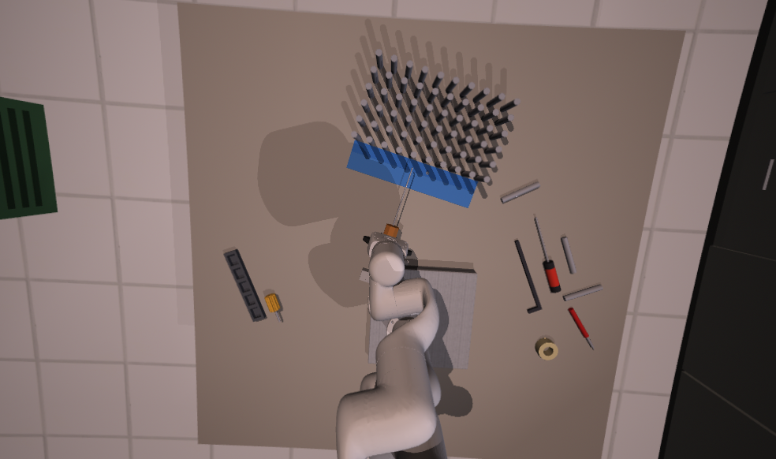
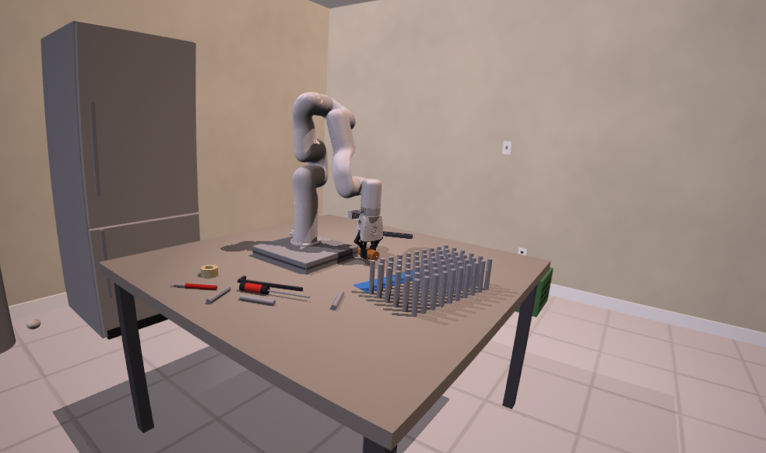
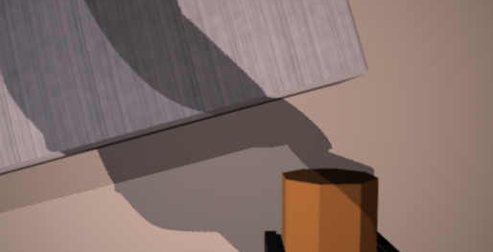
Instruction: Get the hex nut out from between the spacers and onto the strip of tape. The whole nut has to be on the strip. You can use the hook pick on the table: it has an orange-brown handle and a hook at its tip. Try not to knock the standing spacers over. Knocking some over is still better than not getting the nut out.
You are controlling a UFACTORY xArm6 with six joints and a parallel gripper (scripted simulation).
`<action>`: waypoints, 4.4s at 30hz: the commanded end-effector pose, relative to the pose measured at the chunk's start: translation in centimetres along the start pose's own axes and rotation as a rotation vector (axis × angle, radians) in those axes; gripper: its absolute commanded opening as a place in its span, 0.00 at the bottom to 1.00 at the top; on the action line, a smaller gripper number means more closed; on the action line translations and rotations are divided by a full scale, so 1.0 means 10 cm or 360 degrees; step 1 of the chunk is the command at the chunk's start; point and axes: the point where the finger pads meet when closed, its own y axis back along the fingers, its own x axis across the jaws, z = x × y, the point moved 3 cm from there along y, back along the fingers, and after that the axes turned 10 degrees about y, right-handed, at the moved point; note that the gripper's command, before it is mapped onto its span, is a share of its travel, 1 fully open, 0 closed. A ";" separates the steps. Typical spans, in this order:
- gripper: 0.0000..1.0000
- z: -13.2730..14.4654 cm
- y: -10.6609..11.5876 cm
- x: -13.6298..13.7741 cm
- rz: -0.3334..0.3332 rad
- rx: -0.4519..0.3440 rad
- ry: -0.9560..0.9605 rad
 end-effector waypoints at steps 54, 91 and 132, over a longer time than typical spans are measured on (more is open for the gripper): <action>0.00 0.03 -0.15 0.13 0.0001 -0.0004 -0.0001; 0.65 0.03 -0.15 0.13 0.0001 -0.0004 -0.0001; 0.65 0.03 0.78 0.13 0.0001 -0.0004 -0.0001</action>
